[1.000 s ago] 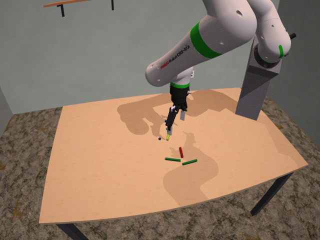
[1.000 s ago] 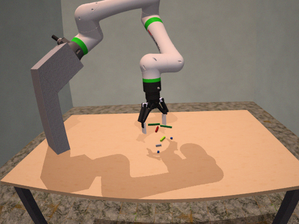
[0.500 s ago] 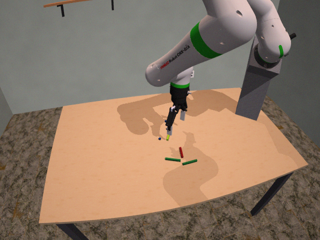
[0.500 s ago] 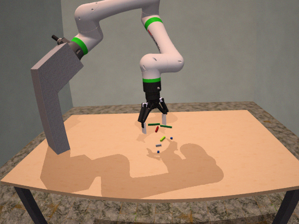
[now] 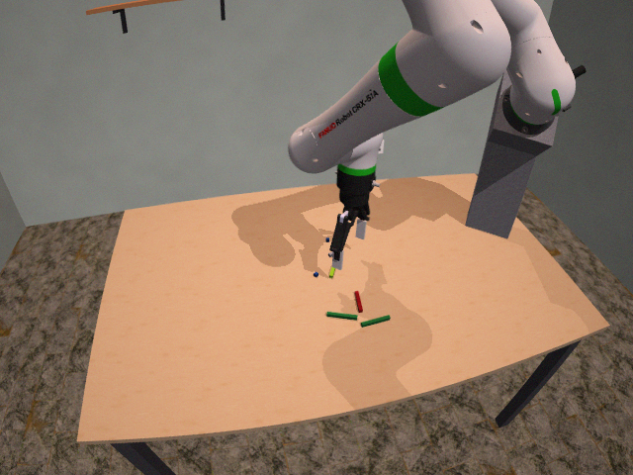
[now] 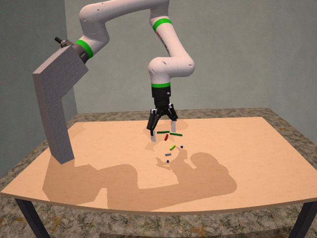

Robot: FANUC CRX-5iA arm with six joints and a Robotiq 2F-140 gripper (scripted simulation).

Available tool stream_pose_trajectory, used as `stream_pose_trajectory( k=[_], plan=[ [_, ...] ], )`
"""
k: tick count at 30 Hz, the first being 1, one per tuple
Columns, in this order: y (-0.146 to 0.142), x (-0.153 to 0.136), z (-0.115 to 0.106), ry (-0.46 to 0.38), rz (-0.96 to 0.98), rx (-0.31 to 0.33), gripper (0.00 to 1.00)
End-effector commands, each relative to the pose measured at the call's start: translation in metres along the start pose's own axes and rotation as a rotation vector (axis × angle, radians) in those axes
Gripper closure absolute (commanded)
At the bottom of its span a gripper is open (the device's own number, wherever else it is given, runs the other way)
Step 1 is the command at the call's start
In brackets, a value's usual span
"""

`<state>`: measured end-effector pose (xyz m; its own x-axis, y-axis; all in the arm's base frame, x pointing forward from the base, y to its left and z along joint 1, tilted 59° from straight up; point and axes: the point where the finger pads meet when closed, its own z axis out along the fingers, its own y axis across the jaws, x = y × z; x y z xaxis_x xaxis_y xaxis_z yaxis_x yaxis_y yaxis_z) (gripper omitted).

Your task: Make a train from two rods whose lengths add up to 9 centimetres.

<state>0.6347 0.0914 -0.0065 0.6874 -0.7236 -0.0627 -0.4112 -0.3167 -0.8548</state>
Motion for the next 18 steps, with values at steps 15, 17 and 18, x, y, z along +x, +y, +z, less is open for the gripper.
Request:
stream_pose_trajectory(
  k=[15,17,18],
  plan=[
    [-0.025,-0.038,0.002,0.000,-0.568,-0.005,0.00],
    [-0.027,-0.042,0.002,0.000,-0.627,-0.005,0.00],
    [-0.028,-0.044,0.003,0.000,-0.657,-0.005,0.00]
  ],
)
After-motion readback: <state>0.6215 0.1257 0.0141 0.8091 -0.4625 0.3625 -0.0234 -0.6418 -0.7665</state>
